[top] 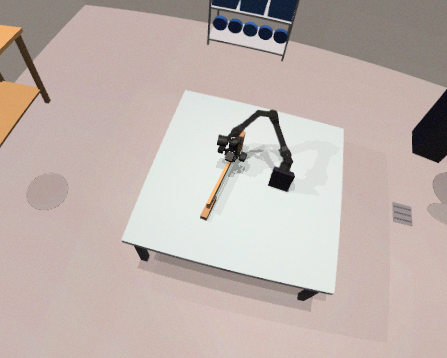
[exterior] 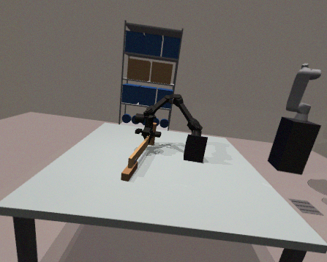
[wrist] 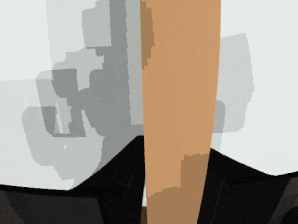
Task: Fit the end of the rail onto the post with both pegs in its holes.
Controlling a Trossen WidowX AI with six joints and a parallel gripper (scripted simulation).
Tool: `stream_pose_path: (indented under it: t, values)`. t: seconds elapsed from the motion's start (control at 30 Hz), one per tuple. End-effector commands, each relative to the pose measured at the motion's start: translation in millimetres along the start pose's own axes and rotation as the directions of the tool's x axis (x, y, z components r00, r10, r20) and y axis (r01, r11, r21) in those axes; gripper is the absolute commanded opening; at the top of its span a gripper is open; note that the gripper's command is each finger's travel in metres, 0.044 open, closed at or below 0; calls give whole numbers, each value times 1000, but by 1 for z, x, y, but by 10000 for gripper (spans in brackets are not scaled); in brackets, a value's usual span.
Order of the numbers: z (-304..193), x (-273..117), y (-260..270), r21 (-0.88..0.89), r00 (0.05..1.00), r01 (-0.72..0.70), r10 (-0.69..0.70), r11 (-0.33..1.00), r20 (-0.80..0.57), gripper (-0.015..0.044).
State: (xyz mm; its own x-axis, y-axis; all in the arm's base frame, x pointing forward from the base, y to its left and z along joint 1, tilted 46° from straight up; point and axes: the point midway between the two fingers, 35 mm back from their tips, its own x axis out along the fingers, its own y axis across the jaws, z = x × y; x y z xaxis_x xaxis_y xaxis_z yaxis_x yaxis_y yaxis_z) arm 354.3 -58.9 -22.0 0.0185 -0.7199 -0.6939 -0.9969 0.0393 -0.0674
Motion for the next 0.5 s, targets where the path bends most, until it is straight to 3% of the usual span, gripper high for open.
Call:
stream_pose_path:
  t: [0.0,0.47]
  values:
    - [-2,-4,-1,-3,1000,11,-11,1000,0,0]
    - [-6,-5,-2,-3,1000,10,-10,1000,0,0]
